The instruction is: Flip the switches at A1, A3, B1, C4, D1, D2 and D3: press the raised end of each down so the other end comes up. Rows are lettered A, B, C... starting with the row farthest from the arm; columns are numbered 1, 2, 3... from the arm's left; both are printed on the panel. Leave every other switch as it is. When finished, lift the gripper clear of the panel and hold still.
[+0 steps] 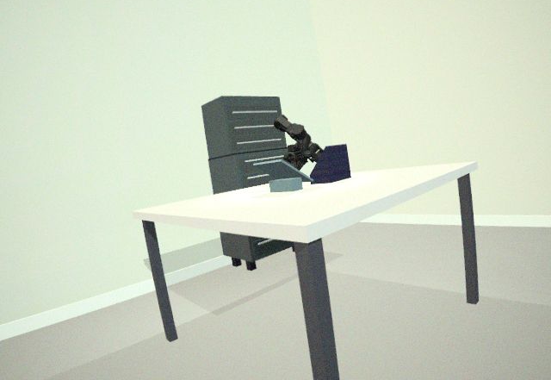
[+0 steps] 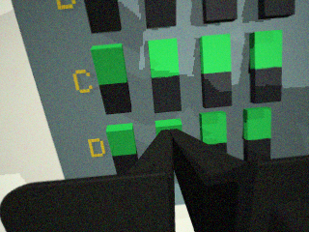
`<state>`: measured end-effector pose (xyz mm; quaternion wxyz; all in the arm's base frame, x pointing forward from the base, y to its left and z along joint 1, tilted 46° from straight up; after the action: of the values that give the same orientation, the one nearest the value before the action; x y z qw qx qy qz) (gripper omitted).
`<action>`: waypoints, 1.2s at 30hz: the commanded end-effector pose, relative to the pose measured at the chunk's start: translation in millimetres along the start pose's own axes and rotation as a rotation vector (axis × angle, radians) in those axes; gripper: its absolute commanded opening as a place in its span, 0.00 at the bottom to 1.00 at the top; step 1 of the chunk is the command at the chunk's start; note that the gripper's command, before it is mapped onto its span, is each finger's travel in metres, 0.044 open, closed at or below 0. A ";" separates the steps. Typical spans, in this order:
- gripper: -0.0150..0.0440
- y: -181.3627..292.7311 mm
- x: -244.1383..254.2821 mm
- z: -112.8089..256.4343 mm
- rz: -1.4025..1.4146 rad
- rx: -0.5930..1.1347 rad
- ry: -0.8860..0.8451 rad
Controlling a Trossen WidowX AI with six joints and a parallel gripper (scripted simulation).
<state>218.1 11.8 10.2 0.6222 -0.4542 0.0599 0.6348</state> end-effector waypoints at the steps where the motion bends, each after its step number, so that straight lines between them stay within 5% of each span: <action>1: 0.25 0.2 -0.2 -1.0 0.006 0.000 0.003; 36: 0.25 0.1 -0.3 -5.7 0.006 0.000 0.004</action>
<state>220.8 8.8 7.9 0.6220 -0.4553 0.0595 0.6343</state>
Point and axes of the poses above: the point midway between the two fingers, 35 mm back from their tips, its own z axis back along the fingers, its own x axis across the jaws, y = z × x, the point moved 1 cm from there along z, back along the fingers, and after that the axes turned 8 degrees about -z, right-handed, at the moved point
